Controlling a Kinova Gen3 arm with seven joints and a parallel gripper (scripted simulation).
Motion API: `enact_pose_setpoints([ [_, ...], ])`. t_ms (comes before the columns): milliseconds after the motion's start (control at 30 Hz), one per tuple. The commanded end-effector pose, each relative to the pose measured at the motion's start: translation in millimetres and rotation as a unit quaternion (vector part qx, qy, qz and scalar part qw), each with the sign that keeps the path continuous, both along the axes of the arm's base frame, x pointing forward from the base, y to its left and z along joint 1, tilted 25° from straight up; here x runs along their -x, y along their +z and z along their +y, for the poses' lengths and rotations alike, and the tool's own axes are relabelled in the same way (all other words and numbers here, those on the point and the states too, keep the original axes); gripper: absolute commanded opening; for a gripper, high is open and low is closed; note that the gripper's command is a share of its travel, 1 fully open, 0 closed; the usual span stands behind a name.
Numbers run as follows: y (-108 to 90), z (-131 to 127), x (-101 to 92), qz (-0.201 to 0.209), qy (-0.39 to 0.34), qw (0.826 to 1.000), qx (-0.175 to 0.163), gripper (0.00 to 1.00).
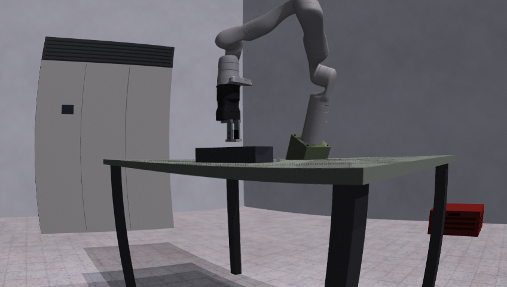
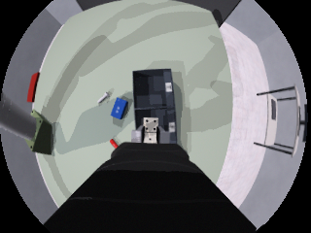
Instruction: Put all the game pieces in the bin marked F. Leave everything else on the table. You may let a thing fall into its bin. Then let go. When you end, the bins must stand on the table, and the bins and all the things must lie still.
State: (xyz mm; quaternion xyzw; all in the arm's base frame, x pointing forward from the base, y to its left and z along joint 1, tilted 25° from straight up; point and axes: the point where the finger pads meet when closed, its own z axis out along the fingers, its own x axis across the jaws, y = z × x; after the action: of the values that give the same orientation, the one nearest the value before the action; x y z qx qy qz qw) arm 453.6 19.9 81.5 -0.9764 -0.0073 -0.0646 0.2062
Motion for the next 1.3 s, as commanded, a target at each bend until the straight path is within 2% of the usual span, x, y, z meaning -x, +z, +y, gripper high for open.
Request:
enact_pose_setpoints([
  [0,3.7,0.7,-3.3,-0.027,0.048,0.998,0.005,0.49],
  [567,3.6,0.4,-3.2,-0.027,0.048,0.998,0.005,0.49],
  [1267,-28.9,15.1,-8.0,-0.027,0.048,0.998,0.005,0.49],
])
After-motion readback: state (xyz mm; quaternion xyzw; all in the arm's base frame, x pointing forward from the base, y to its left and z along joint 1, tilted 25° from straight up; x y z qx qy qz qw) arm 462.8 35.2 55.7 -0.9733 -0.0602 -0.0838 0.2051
